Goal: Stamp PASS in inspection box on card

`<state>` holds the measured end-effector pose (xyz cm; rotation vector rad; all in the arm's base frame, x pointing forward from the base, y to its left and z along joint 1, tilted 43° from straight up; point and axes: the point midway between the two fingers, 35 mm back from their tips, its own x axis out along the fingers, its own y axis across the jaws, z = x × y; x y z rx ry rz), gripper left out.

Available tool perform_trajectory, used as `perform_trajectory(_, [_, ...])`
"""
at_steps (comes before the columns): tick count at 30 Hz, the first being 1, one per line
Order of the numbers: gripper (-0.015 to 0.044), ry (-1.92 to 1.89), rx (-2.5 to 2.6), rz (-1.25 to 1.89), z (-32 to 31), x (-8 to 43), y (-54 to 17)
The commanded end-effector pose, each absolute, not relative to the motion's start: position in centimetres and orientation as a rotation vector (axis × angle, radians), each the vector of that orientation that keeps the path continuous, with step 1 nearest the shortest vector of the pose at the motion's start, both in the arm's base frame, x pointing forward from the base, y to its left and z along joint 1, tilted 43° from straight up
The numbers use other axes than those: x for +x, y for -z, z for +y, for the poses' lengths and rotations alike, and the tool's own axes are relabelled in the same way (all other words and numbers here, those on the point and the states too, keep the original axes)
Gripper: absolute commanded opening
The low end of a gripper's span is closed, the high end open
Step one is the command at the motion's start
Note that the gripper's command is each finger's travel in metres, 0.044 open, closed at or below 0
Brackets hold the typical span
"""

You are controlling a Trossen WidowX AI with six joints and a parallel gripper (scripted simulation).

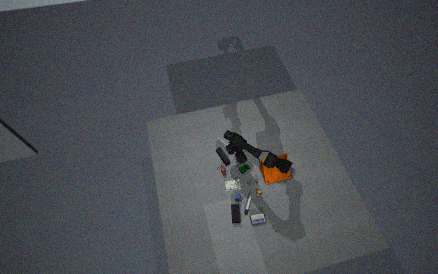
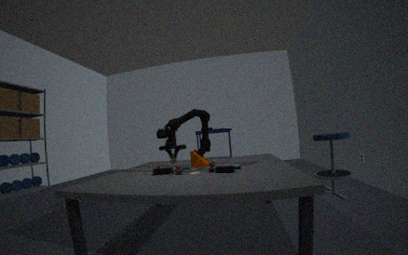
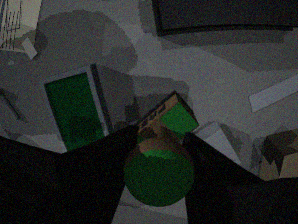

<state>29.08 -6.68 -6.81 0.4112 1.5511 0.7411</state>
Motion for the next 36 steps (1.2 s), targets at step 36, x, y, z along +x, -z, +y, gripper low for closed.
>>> perform_trajectory(36, [0.0, -0.744, 0.408, 1.554, -1.6, 24.9, 1.4])
